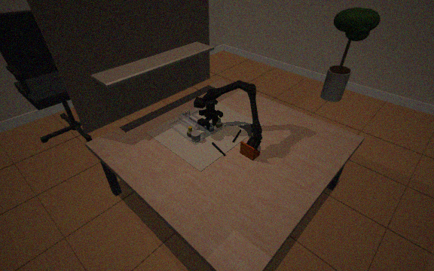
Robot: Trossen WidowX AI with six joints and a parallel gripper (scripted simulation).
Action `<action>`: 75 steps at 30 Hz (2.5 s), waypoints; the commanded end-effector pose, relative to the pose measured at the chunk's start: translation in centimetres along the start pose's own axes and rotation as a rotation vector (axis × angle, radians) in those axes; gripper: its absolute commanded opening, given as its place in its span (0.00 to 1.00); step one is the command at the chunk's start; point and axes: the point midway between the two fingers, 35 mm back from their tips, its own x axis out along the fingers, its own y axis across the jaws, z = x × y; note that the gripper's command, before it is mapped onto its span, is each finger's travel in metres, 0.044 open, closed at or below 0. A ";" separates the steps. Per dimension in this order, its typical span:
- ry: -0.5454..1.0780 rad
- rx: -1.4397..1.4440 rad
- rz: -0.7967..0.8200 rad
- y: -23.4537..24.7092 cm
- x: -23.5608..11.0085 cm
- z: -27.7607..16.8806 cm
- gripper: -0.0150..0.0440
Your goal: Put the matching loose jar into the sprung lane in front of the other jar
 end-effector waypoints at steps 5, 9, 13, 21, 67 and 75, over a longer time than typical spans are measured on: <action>-0.016 0.004 -0.009 -0.1 0.2 0.3 0.25; -0.016 0.004 -0.009 -0.1 0.4 0.3 0.25; -0.016 0.004 -0.009 -0.1 0.4 0.2 0.25; -0.016 0.004 -0.009 -0.1 0.5 0.1 0.25; -0.016 0.003 -0.009 0.0 0.5 -0.8 0.34; -0.016 0.003 -0.009 0.0 0.5 -0.8 0.70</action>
